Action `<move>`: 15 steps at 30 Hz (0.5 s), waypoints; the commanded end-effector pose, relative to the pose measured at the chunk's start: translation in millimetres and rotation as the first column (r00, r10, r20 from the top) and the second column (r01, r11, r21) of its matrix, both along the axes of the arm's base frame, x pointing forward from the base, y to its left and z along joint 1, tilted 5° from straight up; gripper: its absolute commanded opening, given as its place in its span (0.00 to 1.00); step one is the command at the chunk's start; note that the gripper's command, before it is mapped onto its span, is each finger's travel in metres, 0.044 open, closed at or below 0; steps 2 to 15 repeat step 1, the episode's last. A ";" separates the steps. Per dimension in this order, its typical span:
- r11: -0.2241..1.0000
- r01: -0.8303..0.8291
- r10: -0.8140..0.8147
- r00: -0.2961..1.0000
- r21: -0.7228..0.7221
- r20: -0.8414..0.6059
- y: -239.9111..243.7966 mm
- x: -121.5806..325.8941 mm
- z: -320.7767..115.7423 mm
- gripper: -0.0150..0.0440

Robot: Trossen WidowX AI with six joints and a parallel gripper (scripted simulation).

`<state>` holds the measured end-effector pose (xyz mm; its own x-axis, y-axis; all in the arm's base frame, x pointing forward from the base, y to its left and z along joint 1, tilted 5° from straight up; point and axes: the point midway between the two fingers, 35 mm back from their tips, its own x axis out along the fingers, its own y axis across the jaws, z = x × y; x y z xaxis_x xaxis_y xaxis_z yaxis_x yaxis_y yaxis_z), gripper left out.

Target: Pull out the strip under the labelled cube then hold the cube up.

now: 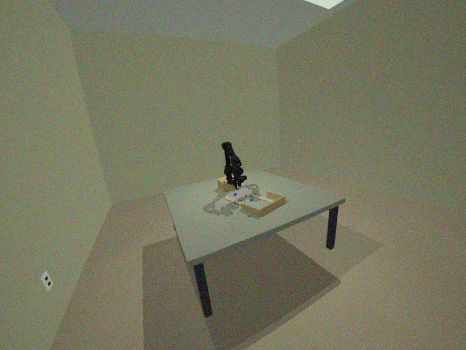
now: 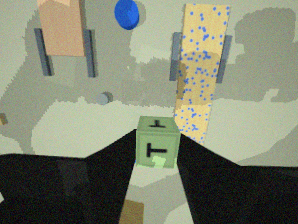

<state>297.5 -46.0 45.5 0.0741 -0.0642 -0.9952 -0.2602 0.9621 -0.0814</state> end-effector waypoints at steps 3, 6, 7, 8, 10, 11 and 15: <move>1.000 0.005 -0.005 1.000 -0.004 0.003 -0.5 0.2 1.4 0.25; 1.000 0.005 -0.005 1.000 -0.004 0.003 -0.5 0.2 1.4 0.25; 1.000 0.005 -0.005 1.000 -0.004 0.003 -0.5 0.2 1.4 0.25; 1.000 0.005 -0.005 1.000 -0.004 0.003 -0.5 0.2 1.4 0.25; 1.000 0.005 -0.005 1.000 -0.004 0.003 -0.5 0.2 1.4 0.25; 1.000 0.005 -0.005 1.000 -0.004 0.003 -0.5 0.2 1.4 0.25; 1.000 0.005 -0.005 1.000 -0.004 0.003 -0.5 0.2 1.4 0.25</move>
